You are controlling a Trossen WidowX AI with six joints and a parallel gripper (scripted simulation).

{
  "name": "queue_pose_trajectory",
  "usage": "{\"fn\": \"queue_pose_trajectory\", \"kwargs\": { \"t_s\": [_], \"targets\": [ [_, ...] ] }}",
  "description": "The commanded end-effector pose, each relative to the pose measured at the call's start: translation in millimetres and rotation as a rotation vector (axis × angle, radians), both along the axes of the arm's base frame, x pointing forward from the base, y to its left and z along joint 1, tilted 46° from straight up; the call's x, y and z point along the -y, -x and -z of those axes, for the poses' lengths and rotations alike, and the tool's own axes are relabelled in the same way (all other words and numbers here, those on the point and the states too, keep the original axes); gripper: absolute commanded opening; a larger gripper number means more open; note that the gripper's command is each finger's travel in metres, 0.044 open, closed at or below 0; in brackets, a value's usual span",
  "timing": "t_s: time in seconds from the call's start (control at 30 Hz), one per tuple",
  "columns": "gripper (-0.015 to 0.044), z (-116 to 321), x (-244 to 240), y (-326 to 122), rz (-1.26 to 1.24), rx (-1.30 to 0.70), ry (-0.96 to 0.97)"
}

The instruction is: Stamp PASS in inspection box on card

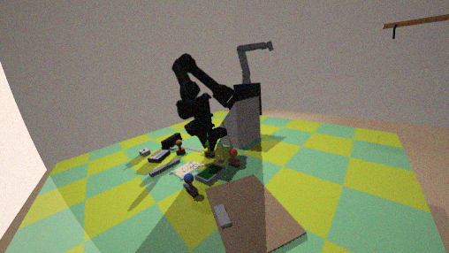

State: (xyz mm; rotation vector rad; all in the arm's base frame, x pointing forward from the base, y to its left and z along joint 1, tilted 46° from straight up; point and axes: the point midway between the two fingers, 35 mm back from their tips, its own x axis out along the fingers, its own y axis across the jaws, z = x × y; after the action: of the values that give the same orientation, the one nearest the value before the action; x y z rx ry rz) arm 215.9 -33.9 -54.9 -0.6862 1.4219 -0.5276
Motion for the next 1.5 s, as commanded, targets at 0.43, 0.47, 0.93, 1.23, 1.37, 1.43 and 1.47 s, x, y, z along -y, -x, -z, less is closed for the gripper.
{"fn": "queue_pose_trajectory", "kwargs": {
  "t_s": [0.43,0.47,0.93,1.23,1.37,1.43,1.47],
  "targets": [
    [0.0159,3.6,5.4,0.9,0.002,-0.002,0.003],
    [0.0152,3.6,5.4,0.9,0.002,-0.002,0.003],
    [0.0,3.2,4.9,0.8,0.002,-0.002,0.003],
    [0.0,0.8,1.7,0.5,0.001,-0.002,0.001],
    [0.0,-0.3,0.2,0.4,0.001,-0.002,0.0],
    [0.0,-0.9,-0.5,0.4,0.001,-0.002,-0.001],
    [0.0,-1.1,-0.8,0.4,0.001,-0.002,-0.001]
  ]
}}
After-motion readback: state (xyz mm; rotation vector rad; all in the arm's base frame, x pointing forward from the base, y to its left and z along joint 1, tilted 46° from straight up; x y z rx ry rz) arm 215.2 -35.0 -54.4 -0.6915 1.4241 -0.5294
